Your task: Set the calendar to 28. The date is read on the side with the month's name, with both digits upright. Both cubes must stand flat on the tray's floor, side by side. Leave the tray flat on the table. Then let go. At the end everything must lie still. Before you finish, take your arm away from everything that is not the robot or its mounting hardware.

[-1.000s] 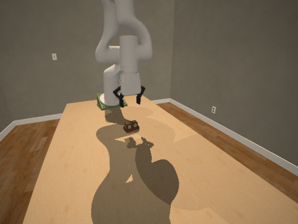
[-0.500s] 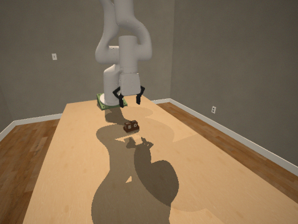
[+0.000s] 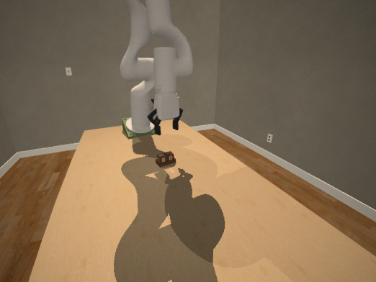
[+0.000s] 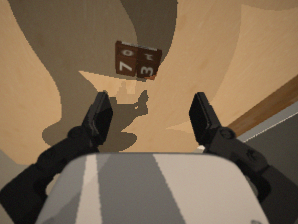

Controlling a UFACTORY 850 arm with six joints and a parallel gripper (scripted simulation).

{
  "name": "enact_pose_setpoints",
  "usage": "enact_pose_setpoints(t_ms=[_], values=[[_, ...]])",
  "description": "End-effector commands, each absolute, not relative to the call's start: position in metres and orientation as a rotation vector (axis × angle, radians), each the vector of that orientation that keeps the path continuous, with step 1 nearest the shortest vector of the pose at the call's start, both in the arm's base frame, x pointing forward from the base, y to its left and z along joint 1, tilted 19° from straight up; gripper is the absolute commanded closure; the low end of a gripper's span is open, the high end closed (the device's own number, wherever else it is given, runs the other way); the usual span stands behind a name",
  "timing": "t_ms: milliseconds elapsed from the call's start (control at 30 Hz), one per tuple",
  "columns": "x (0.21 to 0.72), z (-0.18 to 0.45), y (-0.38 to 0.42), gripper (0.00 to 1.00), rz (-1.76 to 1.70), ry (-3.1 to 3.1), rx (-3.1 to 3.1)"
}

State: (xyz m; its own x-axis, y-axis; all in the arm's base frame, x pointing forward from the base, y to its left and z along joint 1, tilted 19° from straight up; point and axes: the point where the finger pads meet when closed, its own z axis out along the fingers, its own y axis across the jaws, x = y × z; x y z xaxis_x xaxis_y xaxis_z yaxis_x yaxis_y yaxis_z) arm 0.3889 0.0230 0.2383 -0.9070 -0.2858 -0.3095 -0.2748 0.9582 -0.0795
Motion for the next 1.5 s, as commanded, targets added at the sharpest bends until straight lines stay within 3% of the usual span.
enact_pose_setpoints(t_ms=[0,667,1467], values=[[0.377,0.231,0.039,0.00,-0.101,2.745,-0.649],[0.335,0.209,0.083,0.00,-0.207,2.490,-1.353],[0.340,0.193,0.084,0.00,-0.210,2.487,-1.358]])
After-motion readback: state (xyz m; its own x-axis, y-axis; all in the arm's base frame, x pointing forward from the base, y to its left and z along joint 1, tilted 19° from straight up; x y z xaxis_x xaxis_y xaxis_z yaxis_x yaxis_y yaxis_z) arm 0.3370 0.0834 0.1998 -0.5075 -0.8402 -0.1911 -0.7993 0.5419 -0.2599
